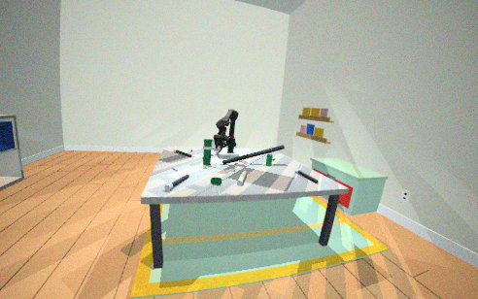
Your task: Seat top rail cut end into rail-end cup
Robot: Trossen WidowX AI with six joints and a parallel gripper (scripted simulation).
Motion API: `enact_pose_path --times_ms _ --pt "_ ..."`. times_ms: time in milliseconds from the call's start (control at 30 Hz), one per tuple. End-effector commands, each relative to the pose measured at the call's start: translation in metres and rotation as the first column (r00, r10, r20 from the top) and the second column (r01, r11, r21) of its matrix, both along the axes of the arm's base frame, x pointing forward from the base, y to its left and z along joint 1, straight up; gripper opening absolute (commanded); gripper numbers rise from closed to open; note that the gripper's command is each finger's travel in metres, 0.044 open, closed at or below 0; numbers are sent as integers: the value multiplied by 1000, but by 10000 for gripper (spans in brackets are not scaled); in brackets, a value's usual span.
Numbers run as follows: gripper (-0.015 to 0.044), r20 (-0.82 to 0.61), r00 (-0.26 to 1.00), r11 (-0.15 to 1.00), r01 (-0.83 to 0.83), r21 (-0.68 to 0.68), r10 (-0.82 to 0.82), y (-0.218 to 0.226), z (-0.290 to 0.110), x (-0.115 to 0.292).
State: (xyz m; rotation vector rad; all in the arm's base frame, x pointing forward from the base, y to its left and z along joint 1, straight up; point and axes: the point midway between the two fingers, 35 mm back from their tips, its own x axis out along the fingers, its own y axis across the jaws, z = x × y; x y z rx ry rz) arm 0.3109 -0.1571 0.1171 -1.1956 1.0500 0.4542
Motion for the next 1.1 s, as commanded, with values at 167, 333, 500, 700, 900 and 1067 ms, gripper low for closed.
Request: enact_pose_path --times_ms 167,333,500,700,900,1067 --pt "440 -7 1000 1000 -1 5 1 -2 -15 5" --pt "387 -7 1000 1000 -1 5 1 -2 -16 5" --pt "256 -7 1000 1000 -1 5 1 -2 -16 5" --pt "99 -7 1000 1000 -1 5 1 -2 -16 5" --pt "0 -8 1000 1000 -21 4 21 -1 -16 3" --pt "0 -9 998 998 -63 3 63 0 -17 0"
